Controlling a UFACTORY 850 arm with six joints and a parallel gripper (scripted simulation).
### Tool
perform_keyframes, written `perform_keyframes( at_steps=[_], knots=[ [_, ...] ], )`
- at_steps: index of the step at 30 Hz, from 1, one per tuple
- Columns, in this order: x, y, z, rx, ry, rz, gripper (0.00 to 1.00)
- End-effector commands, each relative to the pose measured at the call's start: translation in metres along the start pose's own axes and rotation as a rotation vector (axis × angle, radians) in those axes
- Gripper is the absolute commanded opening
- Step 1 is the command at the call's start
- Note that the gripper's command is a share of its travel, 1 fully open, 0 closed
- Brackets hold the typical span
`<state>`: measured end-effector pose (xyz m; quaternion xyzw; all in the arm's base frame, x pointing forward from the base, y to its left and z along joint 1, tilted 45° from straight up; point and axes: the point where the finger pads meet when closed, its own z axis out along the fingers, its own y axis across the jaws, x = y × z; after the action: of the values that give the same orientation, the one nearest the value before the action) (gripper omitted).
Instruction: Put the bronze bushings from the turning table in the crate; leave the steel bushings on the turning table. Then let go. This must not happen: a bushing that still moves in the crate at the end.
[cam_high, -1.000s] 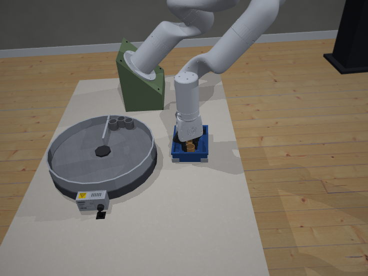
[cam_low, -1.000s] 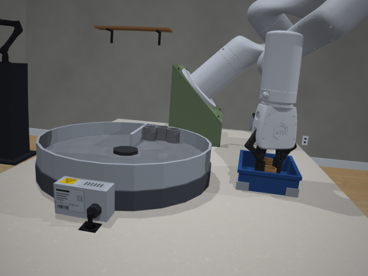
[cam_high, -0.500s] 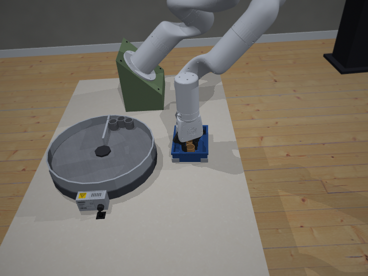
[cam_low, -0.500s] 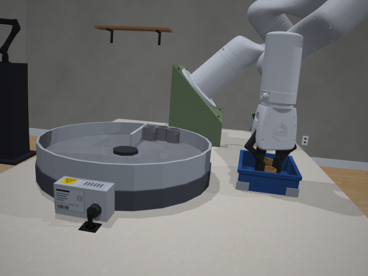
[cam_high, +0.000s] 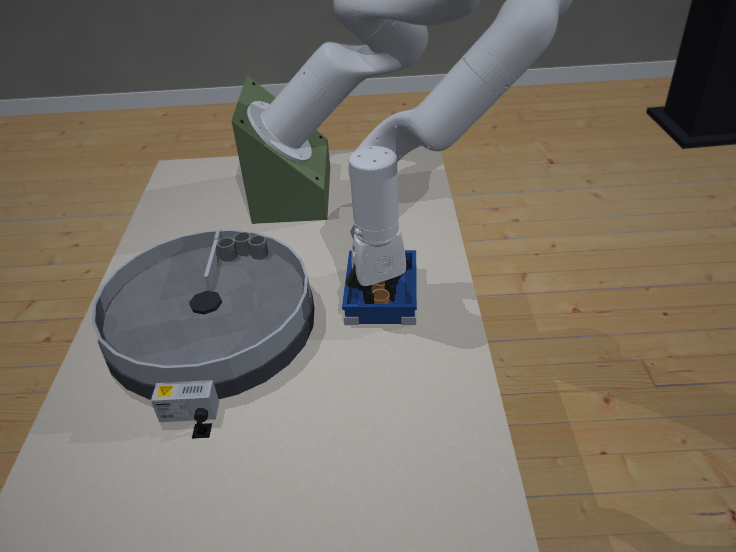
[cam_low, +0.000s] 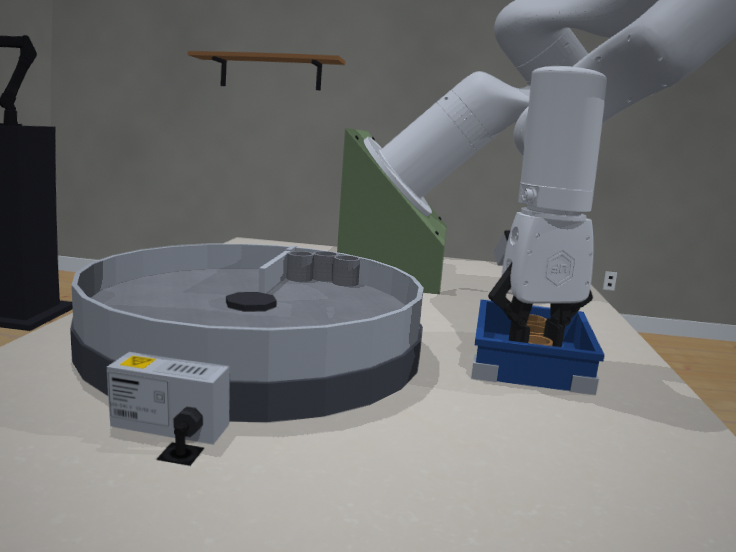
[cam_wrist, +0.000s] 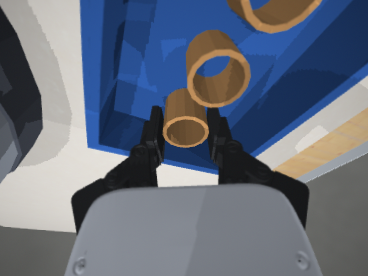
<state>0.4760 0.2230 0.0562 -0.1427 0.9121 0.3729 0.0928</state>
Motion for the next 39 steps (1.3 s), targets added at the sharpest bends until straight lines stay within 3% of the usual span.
perform_keyframes(
  at_steps=[1,11,12,39],
  knots=[
    [-0.0005,-0.0001,-0.0002,0.0,-0.001,0.0,0.0],
    [-0.0005,-0.0001,-0.0002,0.0,-0.001,0.0,0.0],
    [-0.0005,-0.0001,-0.0002,0.0,-0.001,0.0,0.48],
    [-0.0005,-0.0001,-0.0002,0.0,-0.001,0.0,0.48]
  ],
)
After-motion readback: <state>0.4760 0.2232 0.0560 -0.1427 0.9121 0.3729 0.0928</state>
